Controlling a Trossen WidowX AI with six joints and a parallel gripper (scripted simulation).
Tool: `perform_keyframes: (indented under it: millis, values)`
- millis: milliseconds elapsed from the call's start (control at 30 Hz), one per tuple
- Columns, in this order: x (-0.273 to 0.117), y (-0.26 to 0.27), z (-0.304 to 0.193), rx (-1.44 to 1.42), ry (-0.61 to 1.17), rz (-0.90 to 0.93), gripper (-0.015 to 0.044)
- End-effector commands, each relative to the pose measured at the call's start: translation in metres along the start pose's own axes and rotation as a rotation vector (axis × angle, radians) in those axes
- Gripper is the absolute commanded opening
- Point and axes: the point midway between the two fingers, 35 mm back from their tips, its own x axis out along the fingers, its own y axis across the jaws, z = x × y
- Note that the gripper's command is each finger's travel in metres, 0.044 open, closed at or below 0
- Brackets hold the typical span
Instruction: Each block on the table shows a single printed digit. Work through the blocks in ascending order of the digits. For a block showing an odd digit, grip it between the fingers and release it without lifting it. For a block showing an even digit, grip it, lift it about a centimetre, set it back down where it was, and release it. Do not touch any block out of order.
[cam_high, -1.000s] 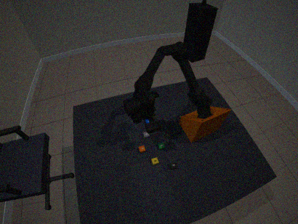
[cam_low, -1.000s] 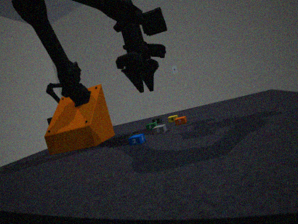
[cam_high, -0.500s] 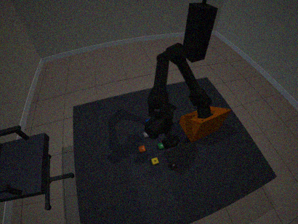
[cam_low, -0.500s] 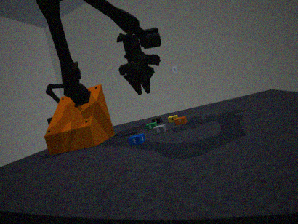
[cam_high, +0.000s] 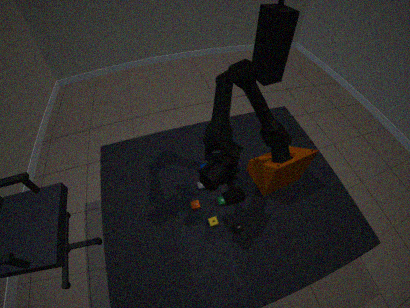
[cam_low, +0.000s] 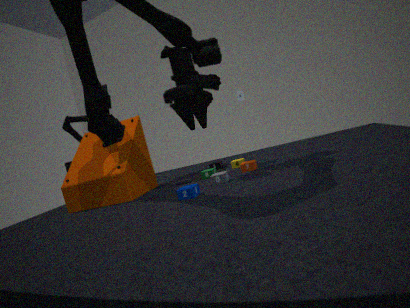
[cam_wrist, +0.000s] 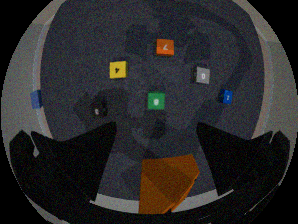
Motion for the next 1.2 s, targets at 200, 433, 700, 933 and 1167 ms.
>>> perform_keyframes:
  millis: [200, 433, 700, 933, 1167]
  values:
    - [-0.004, 0.081, -0.006, 0.001, 0.0, 0.017, 0.04]
    - [-0.001, 0.13, -0.022, 0.005, 0.002, 0.01, 0.04]
    - [-0.001, 0.13, -0.022, 0.005, 0.002, 0.01, 0.04]
    - [-0.001, 0.13, -0.022, 0.005, 0.002, 0.01, 0.04]
    - [-0.003, 0.099, 0.03, 0.005, 0.0, 0.014, 0.04]
